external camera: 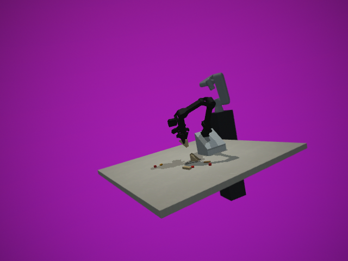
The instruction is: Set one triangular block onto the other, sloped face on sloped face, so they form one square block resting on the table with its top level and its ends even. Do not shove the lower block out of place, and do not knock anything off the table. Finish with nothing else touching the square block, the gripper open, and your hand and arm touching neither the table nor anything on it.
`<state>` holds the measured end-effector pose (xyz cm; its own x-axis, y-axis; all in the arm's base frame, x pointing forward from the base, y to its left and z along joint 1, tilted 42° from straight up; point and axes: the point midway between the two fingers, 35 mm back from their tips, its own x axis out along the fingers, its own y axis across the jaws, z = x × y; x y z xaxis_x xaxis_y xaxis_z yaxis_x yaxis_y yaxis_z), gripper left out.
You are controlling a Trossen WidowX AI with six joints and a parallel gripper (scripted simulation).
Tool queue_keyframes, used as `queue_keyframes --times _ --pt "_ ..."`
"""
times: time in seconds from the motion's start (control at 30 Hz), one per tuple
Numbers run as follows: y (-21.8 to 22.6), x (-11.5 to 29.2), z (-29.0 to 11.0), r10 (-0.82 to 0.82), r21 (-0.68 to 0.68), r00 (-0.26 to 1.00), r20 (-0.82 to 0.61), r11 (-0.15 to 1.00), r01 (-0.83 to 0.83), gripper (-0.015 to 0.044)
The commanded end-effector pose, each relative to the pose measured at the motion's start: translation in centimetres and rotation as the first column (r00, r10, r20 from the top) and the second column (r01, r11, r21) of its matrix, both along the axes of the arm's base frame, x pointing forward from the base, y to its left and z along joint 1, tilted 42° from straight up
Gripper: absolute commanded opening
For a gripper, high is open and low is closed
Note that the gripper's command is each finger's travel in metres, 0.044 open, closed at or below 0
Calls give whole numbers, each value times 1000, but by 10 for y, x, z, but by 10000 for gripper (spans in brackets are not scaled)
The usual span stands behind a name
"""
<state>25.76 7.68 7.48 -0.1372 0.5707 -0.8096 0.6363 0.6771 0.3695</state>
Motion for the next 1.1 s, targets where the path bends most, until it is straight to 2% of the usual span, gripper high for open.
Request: queue_keyframes --times 0.0,0.73,0.87,1.07 --pt "10 -13 10 -4 7 1000 -12 1000 4 0" --pt "50 -88 61 1 41 1000 -27 999 1 0" --pt "52 -88 58 1 41 1000 -27 999 1 0" --pt "64 -80 33 1 41 1000 -26 999 1 0"
